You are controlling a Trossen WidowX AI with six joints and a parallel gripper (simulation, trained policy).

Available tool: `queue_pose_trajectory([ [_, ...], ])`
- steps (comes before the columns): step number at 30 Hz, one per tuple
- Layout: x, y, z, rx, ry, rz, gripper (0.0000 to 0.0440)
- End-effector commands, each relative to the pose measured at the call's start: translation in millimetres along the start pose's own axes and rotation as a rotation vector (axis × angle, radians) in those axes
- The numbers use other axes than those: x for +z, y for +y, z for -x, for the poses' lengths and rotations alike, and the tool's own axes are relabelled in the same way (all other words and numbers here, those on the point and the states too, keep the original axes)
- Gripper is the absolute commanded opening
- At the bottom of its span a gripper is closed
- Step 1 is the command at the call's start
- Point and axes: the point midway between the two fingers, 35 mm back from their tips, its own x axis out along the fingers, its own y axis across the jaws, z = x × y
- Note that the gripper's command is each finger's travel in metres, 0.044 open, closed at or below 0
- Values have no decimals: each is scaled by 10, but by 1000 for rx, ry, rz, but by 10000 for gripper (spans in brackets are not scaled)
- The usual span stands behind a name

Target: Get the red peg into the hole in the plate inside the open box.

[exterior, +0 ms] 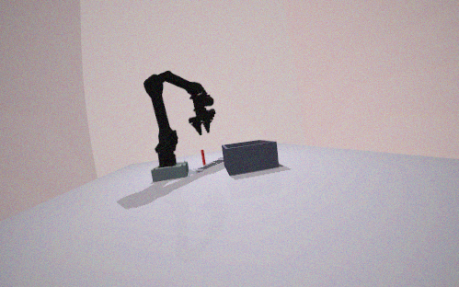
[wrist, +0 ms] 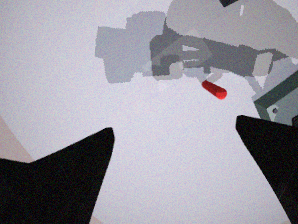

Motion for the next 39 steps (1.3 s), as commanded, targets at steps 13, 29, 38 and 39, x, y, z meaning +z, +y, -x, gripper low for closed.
queue_pose_trajectory([
  [13, -22, -523, -633, -197, -11, -194, 440],
  [29, 12, -654, -1306, -208, -67, -218, 415],
  [38, 7, -747, -1501, -259, -53, -231, 182],
  [39, 7, -753, -1509, -265, -51, -234, 155],
])
